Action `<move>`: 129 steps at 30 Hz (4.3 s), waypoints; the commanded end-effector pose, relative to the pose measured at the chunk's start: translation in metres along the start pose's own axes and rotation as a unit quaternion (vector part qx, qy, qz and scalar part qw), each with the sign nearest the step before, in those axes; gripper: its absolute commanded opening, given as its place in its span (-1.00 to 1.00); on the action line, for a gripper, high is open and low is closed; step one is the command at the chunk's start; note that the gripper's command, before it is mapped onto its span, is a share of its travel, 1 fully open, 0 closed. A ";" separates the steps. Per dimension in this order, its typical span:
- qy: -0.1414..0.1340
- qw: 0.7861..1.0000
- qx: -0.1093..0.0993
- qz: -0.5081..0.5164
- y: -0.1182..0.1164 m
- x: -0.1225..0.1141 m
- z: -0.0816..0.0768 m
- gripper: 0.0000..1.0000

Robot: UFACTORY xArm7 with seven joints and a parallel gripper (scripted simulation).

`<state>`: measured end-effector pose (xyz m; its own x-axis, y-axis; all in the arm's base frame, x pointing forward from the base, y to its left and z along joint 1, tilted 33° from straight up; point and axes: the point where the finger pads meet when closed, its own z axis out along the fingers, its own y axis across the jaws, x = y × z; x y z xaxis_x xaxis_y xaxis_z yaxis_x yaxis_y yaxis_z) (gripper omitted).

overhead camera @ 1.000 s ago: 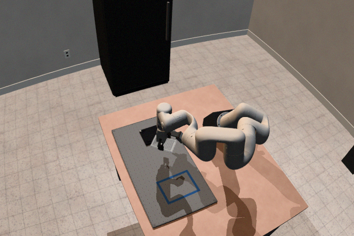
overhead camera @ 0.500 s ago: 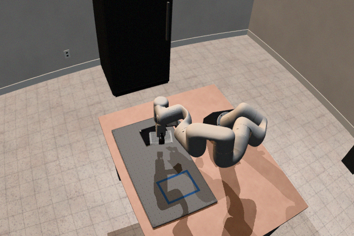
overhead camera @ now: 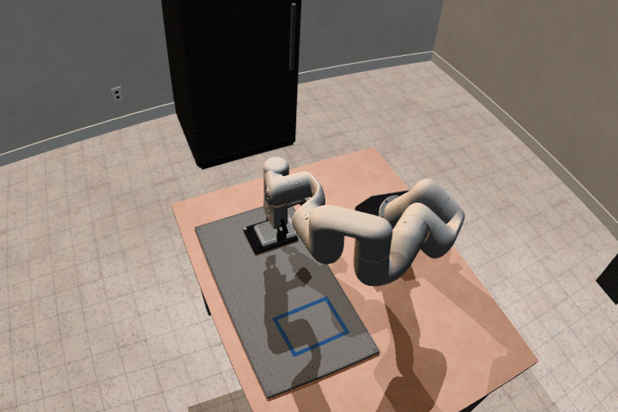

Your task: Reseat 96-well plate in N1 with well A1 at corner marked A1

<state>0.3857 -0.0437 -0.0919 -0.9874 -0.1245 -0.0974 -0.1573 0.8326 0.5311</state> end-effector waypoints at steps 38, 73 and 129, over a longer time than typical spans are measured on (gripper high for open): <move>-0.002 1.000 -0.002 -0.006 -0.064 0.002 -0.003 -1.00; -0.002 1.000 -0.002 -0.006 -0.064 0.002 0.020 -1.00; -0.002 1.000 -0.002 -0.006 -0.063 0.002 0.066 -1.00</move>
<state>0.3942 -0.0595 -0.1818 -0.9854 -0.1342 -0.1048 -0.1696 0.8275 0.5353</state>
